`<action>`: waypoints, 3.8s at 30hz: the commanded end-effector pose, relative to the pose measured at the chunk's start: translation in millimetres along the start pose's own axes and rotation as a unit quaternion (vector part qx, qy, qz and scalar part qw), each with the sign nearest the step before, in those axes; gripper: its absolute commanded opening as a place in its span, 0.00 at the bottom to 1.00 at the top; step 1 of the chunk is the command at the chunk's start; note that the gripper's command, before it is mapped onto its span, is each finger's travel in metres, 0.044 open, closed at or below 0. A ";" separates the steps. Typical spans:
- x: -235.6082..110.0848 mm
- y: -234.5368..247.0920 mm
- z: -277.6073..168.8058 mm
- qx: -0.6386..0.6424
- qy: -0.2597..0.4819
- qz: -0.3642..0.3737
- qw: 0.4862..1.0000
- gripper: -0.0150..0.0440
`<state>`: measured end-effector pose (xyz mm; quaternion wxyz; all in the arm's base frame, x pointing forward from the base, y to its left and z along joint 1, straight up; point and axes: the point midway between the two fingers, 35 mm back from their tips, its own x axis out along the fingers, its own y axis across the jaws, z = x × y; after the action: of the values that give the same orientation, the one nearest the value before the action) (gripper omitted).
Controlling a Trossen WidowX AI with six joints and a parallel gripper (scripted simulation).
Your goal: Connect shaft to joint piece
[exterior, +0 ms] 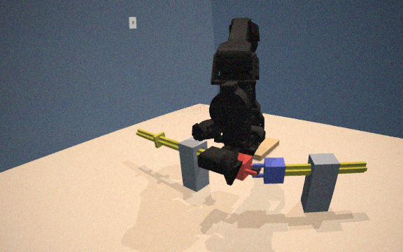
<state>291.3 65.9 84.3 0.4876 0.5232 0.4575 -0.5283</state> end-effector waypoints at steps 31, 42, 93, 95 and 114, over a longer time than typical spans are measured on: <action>2.0 -3.9 -0.3 0.038 0.019 -0.001 0.999 0.34; 2.0 -3.9 -0.3 0.038 0.019 -0.001 0.999 0.73; -102.0 2.2 1.2 -0.291 0.011 0.033 0.956 1.00; -109.6 1.7 1.8 -0.324 0.011 0.037 0.945 1.00; -160.0 -7.5 7.5 -0.533 0.002 0.063 0.844 1.00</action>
<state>281.1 65.2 239.2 0.7178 0.2218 0.6338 -0.1841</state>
